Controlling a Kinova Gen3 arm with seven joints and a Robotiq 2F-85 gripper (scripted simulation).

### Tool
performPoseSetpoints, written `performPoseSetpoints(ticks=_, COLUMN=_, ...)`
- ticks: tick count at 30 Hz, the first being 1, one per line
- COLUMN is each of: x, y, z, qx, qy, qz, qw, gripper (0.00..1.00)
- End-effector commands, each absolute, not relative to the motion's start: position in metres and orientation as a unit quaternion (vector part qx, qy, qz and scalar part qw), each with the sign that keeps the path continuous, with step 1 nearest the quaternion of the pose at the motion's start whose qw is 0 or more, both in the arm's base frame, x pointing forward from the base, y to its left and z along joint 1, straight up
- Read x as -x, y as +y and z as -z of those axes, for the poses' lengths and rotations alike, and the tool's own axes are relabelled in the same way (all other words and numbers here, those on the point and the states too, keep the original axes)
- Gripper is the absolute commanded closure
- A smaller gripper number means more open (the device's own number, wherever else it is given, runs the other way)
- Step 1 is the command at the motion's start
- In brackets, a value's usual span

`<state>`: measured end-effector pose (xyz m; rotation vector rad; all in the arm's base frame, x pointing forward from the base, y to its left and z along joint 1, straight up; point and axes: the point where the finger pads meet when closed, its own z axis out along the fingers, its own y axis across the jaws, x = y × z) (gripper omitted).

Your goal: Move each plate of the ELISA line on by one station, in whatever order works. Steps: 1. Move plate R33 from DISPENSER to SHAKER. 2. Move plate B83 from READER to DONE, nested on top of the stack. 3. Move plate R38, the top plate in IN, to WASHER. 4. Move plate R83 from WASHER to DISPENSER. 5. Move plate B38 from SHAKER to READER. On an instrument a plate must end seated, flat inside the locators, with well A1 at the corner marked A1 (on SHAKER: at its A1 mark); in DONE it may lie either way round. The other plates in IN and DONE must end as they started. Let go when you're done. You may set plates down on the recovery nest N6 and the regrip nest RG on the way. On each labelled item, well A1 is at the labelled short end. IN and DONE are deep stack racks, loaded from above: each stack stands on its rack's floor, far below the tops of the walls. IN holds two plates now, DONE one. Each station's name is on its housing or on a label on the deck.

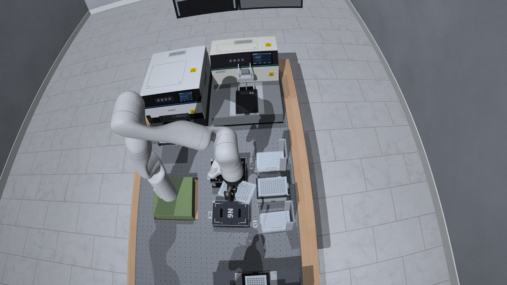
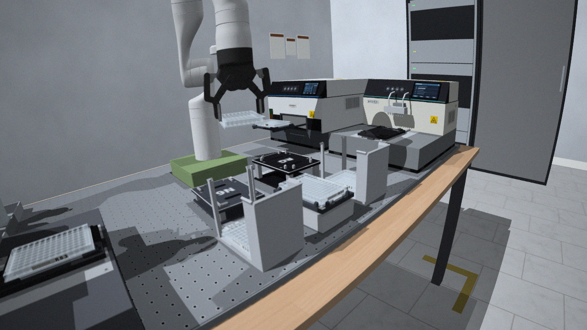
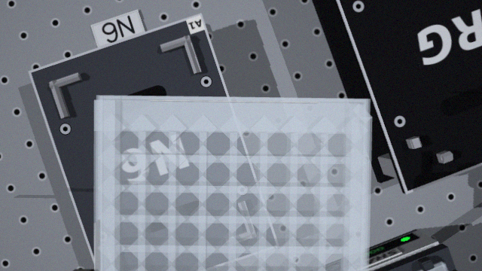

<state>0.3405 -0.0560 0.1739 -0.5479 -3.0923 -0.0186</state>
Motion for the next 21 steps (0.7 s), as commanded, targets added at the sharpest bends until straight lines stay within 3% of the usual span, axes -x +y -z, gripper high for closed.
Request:
performPoseSetpoints(ticks=1, x=-0.340, y=-0.047, z=-0.176, qx=0.182, qy=-0.983, qz=0.005, qw=-0.004, gripper=0.06)
performPoseSetpoints(ticks=21, x=-0.334, y=0.007, z=-0.177, qx=0.245, qy=-0.969, qz=0.002, qw=-0.004, gripper=0.06)
